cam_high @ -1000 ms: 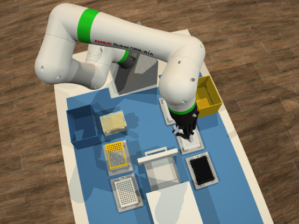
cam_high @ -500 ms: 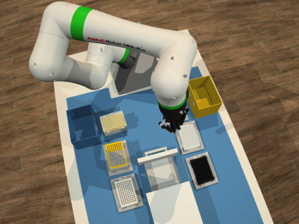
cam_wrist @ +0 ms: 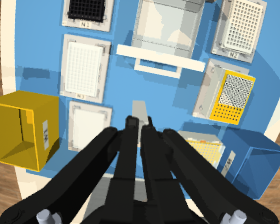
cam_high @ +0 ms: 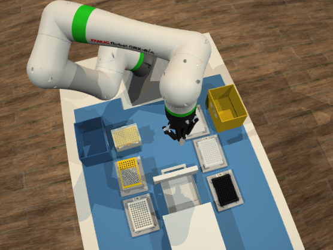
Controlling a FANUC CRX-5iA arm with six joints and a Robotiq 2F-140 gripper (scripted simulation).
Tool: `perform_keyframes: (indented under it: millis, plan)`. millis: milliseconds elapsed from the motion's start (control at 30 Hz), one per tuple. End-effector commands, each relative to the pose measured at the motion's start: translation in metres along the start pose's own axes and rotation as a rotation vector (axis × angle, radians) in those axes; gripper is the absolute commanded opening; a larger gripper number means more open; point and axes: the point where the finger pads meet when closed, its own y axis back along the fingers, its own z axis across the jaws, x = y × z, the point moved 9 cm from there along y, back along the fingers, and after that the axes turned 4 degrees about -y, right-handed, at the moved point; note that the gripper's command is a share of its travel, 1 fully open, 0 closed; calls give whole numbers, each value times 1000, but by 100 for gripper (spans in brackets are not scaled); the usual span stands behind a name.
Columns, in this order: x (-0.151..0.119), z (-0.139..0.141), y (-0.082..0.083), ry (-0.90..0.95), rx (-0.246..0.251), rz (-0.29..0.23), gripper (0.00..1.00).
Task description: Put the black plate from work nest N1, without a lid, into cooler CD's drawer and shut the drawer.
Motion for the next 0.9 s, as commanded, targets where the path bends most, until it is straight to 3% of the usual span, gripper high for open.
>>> perform_keyframes:
  millis: [0, 100, 233, 667, 700, 867]
  plan:
    - [-13, 12, 0, -31, -11, -10, 0]
    - [-19, 18, 0, -115, -46, -37, 0]
    - [-30, 28, 0, -115, -46, -37, 0]
    - [-30, 28, 0, -115, -46, -37, 0]
    - [-28, 28, -4, -124, -46, -37, 87]
    - [-18, 29, -21, -124, -46, -37, 87]
